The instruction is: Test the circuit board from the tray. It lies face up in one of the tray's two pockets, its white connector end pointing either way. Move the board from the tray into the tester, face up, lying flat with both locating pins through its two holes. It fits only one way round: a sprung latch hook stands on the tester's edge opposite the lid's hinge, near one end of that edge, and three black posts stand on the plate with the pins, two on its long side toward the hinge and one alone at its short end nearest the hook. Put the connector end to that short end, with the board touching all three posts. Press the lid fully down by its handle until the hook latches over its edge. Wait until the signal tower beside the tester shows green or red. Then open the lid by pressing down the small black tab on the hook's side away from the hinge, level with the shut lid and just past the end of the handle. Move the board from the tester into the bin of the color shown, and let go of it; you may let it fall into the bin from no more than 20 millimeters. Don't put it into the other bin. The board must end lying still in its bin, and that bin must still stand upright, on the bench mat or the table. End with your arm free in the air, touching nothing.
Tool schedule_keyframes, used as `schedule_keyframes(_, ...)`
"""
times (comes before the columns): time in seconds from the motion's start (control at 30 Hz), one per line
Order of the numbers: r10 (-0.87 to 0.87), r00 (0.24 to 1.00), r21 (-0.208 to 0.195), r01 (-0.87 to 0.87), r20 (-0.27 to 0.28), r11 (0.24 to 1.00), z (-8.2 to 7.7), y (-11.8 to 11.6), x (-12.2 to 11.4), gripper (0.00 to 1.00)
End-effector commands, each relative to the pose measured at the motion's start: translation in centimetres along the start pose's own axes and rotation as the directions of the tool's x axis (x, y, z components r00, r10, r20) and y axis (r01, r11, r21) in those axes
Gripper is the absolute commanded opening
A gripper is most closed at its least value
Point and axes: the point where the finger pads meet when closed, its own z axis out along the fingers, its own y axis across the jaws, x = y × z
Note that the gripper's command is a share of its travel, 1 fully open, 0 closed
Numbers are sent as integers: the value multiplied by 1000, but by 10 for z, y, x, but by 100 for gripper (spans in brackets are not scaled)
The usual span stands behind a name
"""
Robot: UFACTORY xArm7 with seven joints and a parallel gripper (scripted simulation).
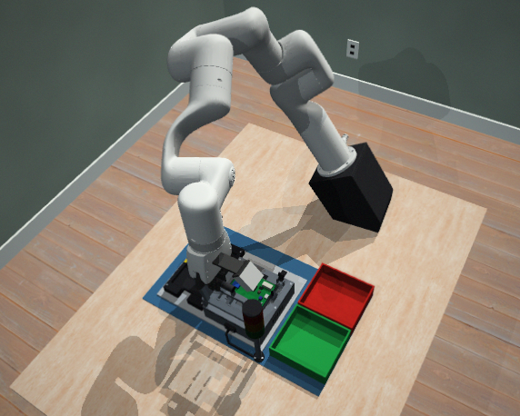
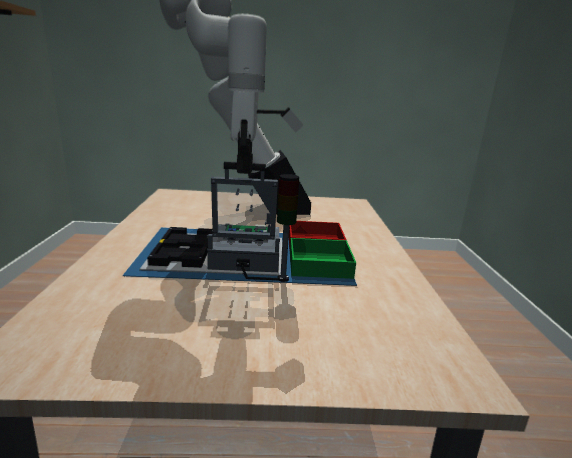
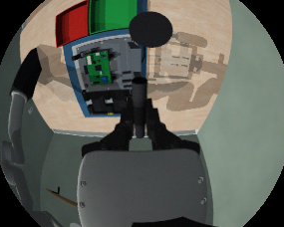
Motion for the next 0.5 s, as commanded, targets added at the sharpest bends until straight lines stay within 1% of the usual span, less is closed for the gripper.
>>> schedule_keyframes(0.0, -1, 1000, -3, 1, -1, 1000, -2, -5, 1, 0)
schedule_keyframes(0.47, 0, 1000, -3, 0, -1, 1000, -2, -33, 1, 0)
